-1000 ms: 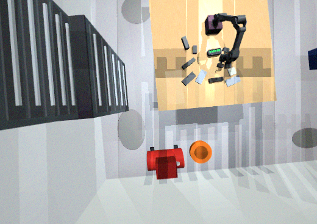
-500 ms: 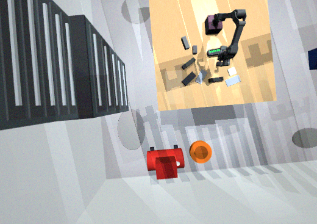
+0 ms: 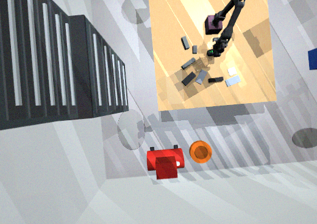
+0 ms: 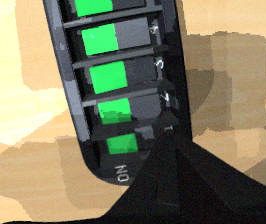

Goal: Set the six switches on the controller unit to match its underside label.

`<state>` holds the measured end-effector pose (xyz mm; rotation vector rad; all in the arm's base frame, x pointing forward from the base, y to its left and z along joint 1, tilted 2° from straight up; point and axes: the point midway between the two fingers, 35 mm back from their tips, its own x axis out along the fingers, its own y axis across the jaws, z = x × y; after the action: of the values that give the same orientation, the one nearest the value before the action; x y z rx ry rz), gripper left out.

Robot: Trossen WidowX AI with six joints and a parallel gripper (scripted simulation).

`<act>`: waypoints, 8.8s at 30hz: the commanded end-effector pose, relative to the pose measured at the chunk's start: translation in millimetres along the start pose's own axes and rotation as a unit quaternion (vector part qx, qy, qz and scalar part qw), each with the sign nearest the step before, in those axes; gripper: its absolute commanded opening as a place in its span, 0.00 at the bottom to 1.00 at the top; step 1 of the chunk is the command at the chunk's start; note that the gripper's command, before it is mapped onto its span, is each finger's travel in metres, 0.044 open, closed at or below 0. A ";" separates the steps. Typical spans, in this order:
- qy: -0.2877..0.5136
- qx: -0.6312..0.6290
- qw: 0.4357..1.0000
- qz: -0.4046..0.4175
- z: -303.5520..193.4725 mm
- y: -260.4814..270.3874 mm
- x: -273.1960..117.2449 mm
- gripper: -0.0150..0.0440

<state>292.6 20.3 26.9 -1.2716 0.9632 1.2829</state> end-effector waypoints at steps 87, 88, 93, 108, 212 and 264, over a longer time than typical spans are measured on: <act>-0.044 -0.067 0.995 0.052 -24.4 7.7 23.0 1.00; -0.044 -0.067 0.995 0.052 -24.5 7.9 24.6 1.00; -0.044 -0.068 0.995 0.054 -25.1 9.0 32.6 1.00; -0.044 -0.068 0.995 0.055 -25.7 10.4 41.2 0.81; 0.033 -0.072 0.996 0.050 21.7 10.7 -14.0 0.82; 0.077 -0.074 0.993 0.046 57.1 14.9 -32.5 0.82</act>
<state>266.1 67.2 60.5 -1.4682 1.0640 1.3687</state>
